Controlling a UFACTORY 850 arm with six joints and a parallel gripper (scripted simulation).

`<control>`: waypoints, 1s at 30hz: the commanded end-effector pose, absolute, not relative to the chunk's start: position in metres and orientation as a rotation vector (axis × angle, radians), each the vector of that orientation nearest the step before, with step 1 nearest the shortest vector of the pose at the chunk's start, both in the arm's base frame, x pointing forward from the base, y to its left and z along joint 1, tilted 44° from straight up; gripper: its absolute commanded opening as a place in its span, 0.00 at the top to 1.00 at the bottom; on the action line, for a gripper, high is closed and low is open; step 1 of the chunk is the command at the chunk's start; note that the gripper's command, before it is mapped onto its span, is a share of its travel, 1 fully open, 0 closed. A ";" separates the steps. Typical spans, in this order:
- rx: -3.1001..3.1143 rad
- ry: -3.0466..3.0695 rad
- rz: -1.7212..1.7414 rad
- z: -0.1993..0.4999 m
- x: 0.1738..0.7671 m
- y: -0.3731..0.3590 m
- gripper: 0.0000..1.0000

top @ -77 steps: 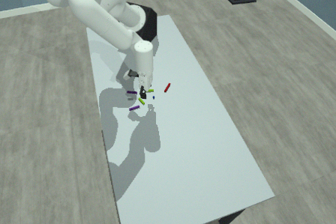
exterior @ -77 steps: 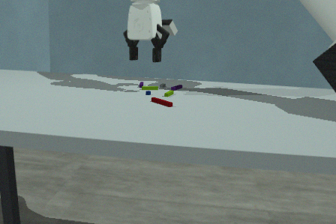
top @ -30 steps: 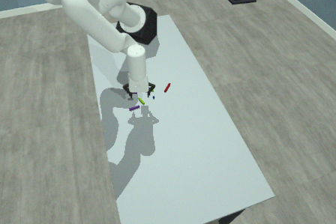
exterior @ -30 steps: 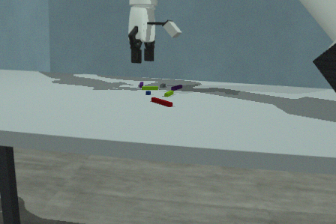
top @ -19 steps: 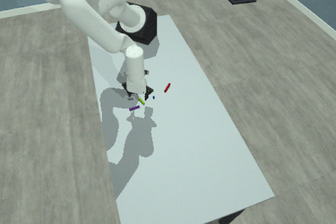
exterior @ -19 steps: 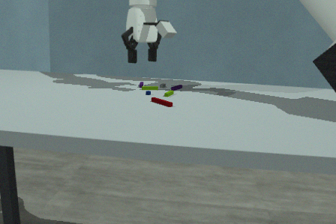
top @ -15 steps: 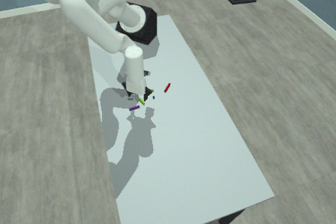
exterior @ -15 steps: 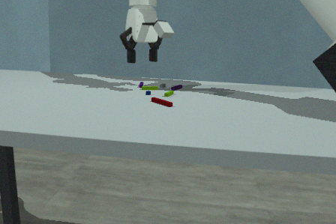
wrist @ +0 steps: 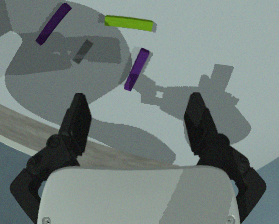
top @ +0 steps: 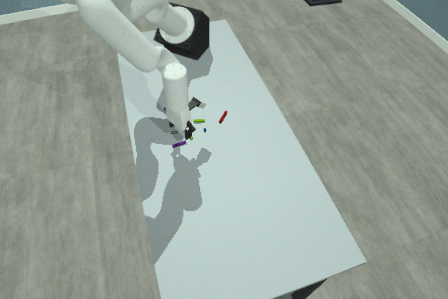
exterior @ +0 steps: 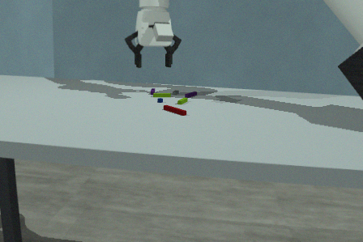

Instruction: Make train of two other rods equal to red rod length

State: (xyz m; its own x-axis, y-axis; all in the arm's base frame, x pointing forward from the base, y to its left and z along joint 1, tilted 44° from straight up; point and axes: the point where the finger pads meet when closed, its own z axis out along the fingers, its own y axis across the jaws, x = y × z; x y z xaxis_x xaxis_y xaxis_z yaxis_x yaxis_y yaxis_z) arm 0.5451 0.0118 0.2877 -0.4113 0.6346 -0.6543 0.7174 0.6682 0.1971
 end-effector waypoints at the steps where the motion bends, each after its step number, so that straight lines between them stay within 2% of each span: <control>1: 1.196 2.046 -0.059 0.291 0.547 0.008 0.00; 21: 1.414 1.899 0.048 0.295 0.549 0.001 0.00; 22: 1.414 1.899 0.048 0.295 0.549 0.001 0.76; 30: 1.414 1.899 0.048 0.295 0.549 0.001 0.76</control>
State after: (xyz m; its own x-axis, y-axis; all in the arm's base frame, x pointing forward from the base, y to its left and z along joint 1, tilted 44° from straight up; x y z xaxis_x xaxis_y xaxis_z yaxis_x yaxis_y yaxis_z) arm 0.5483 0.0010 0.2941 -0.1049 0.8355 -0.5394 0.8082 0.3877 0.4433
